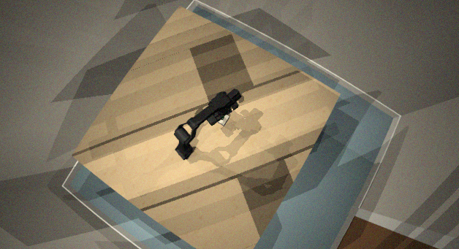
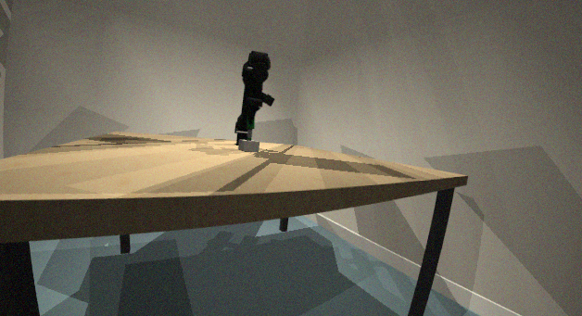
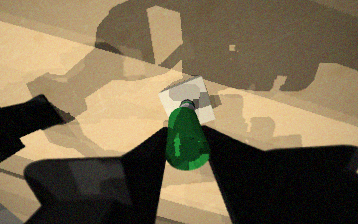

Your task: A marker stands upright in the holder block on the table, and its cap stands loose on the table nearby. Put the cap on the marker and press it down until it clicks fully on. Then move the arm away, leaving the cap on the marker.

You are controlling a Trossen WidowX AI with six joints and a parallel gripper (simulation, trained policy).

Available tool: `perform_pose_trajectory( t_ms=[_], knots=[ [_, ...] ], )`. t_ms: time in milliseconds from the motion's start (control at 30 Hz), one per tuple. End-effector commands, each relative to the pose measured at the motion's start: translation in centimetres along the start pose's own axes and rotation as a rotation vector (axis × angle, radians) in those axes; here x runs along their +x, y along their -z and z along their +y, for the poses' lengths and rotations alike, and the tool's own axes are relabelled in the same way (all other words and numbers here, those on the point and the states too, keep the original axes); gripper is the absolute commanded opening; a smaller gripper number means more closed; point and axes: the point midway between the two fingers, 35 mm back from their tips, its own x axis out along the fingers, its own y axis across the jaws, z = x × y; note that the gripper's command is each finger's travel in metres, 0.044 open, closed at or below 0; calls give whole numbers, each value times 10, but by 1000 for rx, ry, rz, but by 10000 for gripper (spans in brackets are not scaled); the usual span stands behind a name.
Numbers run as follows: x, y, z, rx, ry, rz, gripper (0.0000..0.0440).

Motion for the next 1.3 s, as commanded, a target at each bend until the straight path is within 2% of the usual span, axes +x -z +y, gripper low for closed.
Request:
perform_pose_trajectory(
  t_ms=[0,567,667,700,767,1267],
  knots=[
    [11,-1,0,-8,-20,-8,0],
    [51,0,1,-61,-52,-11,4],
    [52,0,1,-63,-52,-11,7],
    [53,1,1,-63,-55,-9,33],
    [56,1,4,-70,-66,-11,39],
    [62,6,2,-104,-51,9,57]
  ],
)
